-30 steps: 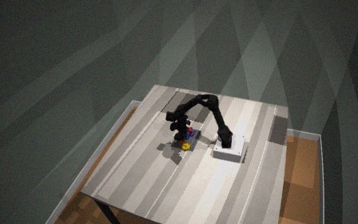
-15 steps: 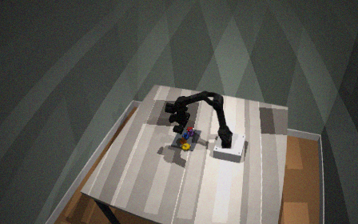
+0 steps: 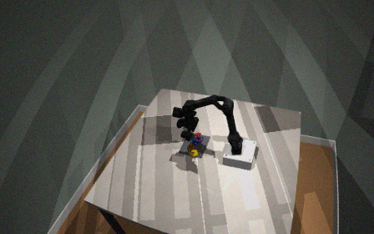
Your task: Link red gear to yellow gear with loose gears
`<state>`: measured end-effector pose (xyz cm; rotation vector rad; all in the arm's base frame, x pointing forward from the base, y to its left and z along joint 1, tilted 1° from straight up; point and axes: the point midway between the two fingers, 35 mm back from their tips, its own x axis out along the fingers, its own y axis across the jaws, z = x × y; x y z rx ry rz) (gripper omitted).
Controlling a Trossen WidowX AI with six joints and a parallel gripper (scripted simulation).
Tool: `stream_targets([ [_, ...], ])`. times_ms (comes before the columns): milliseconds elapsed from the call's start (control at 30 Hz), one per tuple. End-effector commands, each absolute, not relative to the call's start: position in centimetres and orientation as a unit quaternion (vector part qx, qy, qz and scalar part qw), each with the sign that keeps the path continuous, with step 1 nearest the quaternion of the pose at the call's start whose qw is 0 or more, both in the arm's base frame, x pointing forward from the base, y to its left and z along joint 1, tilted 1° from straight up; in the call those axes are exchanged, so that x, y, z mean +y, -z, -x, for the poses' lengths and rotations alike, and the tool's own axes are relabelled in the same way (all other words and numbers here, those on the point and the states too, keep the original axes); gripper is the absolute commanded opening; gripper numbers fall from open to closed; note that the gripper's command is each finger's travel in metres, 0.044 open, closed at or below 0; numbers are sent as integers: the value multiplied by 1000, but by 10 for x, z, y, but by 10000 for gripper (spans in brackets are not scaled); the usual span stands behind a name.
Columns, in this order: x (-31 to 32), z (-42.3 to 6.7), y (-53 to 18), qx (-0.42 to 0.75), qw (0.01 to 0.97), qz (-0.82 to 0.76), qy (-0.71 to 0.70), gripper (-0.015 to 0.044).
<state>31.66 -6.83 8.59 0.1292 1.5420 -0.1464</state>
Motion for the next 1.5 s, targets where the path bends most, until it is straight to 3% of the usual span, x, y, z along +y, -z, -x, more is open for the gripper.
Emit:
stream_targets([
  [0,-68,-317,-87,695,713,-58,66,440],
  [1000,-66,-317,-87,695,713,-59,66,440],
  [1233,32,-320,-100,695,713,-62,63,440],
  [1467,134,-288,-114,697,712,-64,60,440],
])
